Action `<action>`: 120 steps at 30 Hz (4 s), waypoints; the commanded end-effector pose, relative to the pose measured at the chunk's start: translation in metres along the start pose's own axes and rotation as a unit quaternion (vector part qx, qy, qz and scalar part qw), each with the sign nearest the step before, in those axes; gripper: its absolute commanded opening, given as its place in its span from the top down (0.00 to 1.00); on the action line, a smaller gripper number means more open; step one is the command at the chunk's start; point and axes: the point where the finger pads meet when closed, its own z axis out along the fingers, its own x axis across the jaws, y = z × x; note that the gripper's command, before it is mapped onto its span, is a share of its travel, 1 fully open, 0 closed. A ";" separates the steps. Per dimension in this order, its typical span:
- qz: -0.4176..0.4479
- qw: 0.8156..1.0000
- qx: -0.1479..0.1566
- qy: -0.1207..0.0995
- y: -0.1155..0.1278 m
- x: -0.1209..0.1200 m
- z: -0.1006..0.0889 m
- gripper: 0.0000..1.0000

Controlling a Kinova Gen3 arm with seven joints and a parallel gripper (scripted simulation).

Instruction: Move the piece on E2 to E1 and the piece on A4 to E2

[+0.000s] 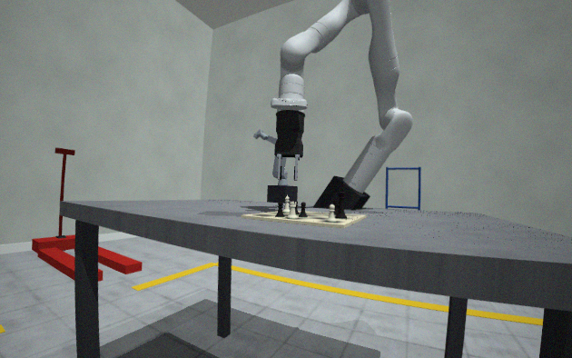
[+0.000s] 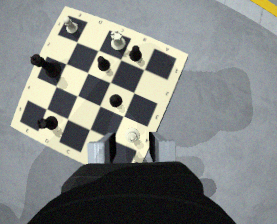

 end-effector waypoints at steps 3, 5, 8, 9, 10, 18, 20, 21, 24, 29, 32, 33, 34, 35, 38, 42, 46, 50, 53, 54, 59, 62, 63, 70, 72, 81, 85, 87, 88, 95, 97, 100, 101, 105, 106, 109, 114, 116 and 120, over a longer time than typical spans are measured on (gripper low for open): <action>0.001 1.000 -0.001 -0.002 0.001 -0.001 0.006 0.27; 0.001 1.000 -0.001 -0.002 0.001 -0.001 0.009 0.27; 0.001 1.000 -0.001 -0.002 0.001 -0.001 0.014 0.27; 0.001 1.000 -0.001 -0.002 0.001 -0.001 0.015 0.27; 0.001 1.000 -0.001 -0.002 0.001 -0.001 0.017 0.27; 0.001 1.000 -0.001 -0.002 0.001 -0.001 0.025 0.27; 0.001 1.000 -0.001 -0.002 0.001 -0.001 0.026 0.27; 0.001 1.000 -0.001 -0.002 0.001 -0.001 0.027 0.27; 0.001 1.000 -0.001 -0.002 0.001 -0.001 0.028 0.27; 0.001 1.000 -0.001 -0.002 0.001 -0.001 0.030 0.27; 0.001 1.000 -0.001 -0.002 0.001 -0.001 0.030 0.27; 0.001 1.000 -0.001 -0.002 0.001 -0.001 0.030 0.27; 0.001 1.000 -0.001 -0.002 0.001 -0.001 0.030 0.27; 0.001 1.000 -0.001 -0.002 0.001 -0.001 0.030 0.27; 0.001 1.000 -0.001 -0.002 0.001 -0.001 0.030 0.27; 0.001 1.000 -0.001 -0.002 0.001 -0.001 0.030 0.27; 0.001 1.000 -0.001 -0.002 0.001 -0.001 0.030 0.27; 0.001 1.000 -0.001 -0.002 0.001 -0.001 0.030 0.27; 0.001 1.000 -0.001 -0.002 0.001 -0.001 0.030 0.27; 0.001 1.000 -0.001 -0.002 0.001 -0.001 0.030 0.27; 0.001 1.000 -0.001 -0.002 0.001 -0.001 0.030 0.27; 0.001 1.000 -0.001 -0.002 0.001 -0.001 0.030 0.27; 0.001 1.000 -0.001 -0.002 0.001 -0.001 0.030 0.27; 0.001 1.000 -0.001 -0.002 0.001 -0.001 0.030 0.27; 0.001 1.000 -0.001 -0.002 0.001 -0.001 0.030 0.27; 0.001 1.000 -0.001 -0.002 0.001 0.000 0.030 0.27; 0.001 1.000 -0.001 -0.002 0.001 0.000 0.030 0.27; 0.001 1.000 -0.001 -0.002 0.001 0.000 0.030 0.27; 0.001 1.000 -0.001 -0.002 0.001 0.000 0.030 0.27; 0.001 1.000 -0.001 -0.002 0.001 0.000 0.030 0.27; 0.001 1.000 -0.001 -0.002 0.001 0.000 0.030 0.27; 0.001 1.000 -0.001 -0.002 0.001 0.000 0.030 0.27; 0.001 1.000 -0.001 -0.002 0.001 0.000 0.030 0.27; 0.001 1.000 -0.001 -0.002 0.001 0.000 0.030 0.27; 0.001 1.000 -0.001 -0.002 0.001 0.000 0.030 0.27; 0.001 1.000 -0.001 -0.002 0.001 0.000 0.030 0.27; 0.001 1.000 -0.001 -0.002 0.001 0.000 0.030 0.27; 0.001 1.000 -0.001 -0.002 0.001 0.000 0.030 0.27; 0.001 1.000 -0.001 -0.002 0.001 0.000 0.030 0.27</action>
